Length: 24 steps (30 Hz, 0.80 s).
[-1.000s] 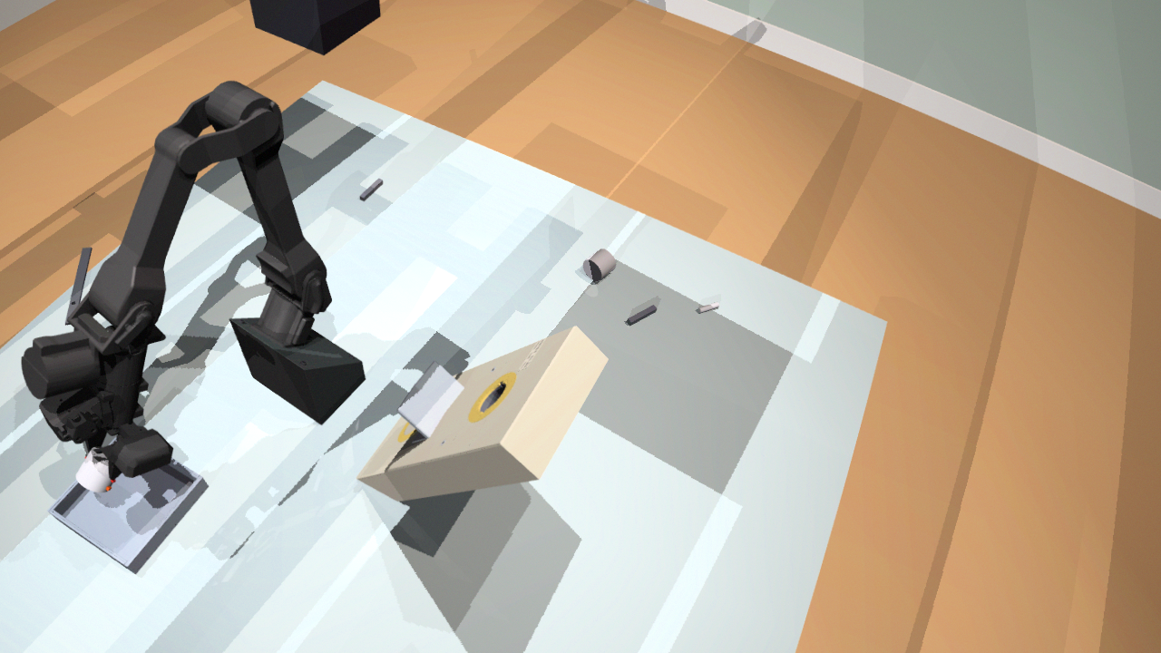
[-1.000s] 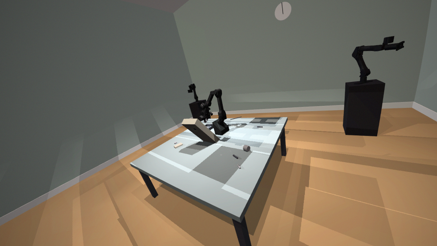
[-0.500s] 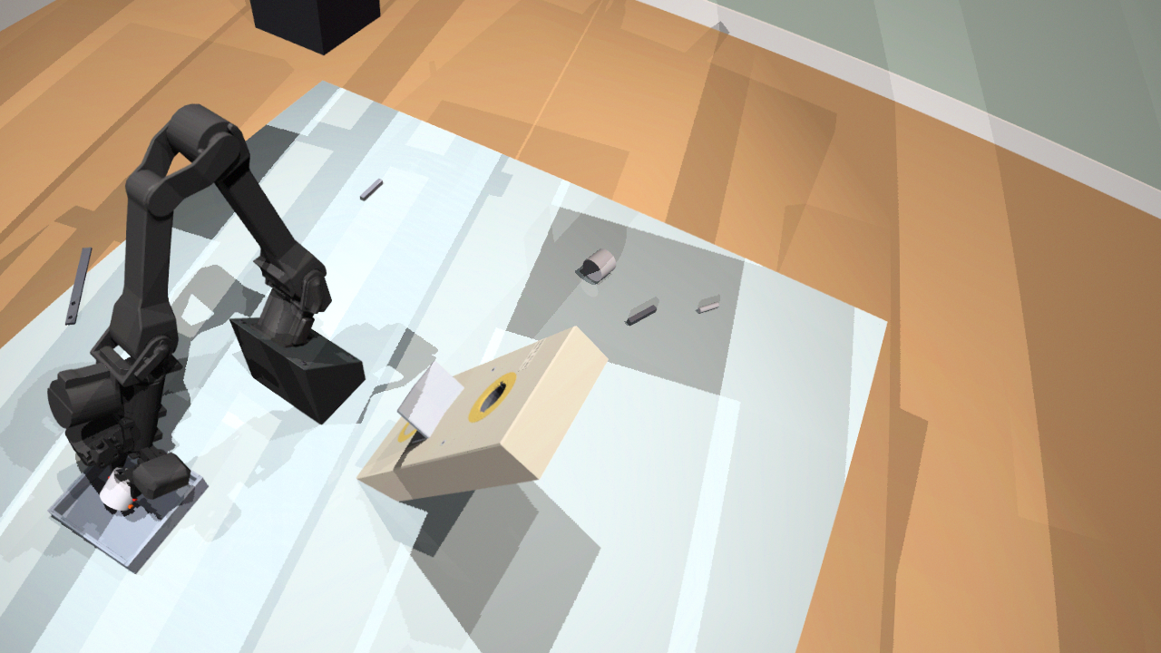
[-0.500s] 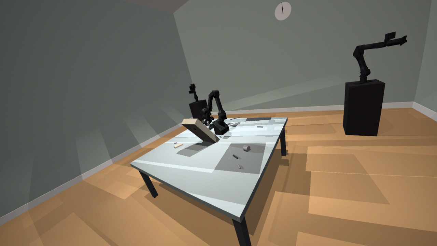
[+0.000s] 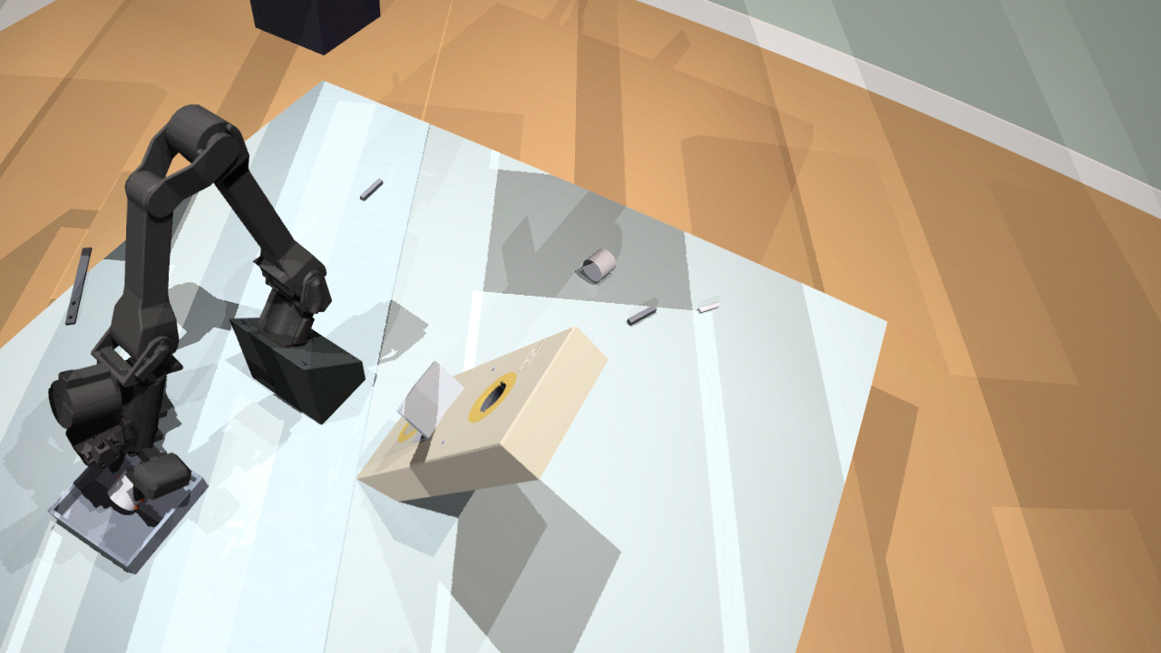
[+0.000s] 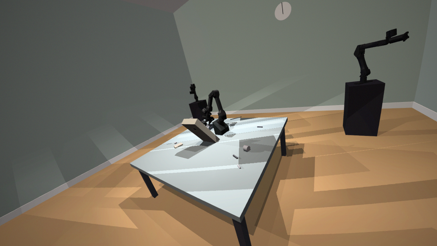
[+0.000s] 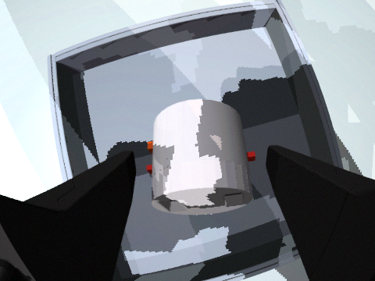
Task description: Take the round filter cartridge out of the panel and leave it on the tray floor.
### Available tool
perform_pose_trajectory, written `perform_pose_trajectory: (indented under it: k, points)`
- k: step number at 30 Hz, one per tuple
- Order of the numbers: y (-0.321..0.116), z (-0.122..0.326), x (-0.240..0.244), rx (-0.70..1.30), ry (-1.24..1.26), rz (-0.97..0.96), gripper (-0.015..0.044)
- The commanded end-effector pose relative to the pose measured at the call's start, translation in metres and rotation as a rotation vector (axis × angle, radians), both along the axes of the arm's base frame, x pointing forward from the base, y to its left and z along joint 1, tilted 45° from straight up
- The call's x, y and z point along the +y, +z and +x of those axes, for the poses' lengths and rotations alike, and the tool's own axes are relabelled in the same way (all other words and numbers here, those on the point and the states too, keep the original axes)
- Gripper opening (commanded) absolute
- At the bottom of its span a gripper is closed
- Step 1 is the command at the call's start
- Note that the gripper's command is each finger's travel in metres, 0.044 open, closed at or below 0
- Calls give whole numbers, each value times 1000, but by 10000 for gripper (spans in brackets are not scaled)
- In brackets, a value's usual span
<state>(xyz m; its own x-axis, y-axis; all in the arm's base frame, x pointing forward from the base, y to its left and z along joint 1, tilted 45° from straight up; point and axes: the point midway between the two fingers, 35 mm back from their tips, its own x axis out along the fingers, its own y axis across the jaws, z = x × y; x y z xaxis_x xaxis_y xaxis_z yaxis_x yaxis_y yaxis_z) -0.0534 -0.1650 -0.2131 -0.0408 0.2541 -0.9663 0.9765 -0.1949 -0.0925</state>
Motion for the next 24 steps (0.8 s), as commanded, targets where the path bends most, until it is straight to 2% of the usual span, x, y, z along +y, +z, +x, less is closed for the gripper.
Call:
perform_pose_trajectory:
  k: [1,3,8,13,24]
  points:
    - [0,0,-1,1,0,-2,394]
    - [0,0,-1,1,0,-2,440]
    - [5,-1,-8,1,0,-2,440]
    - [49,-4,-47,0,0,-1,440]
    - [42,-5,-43,5,7,-7,440]
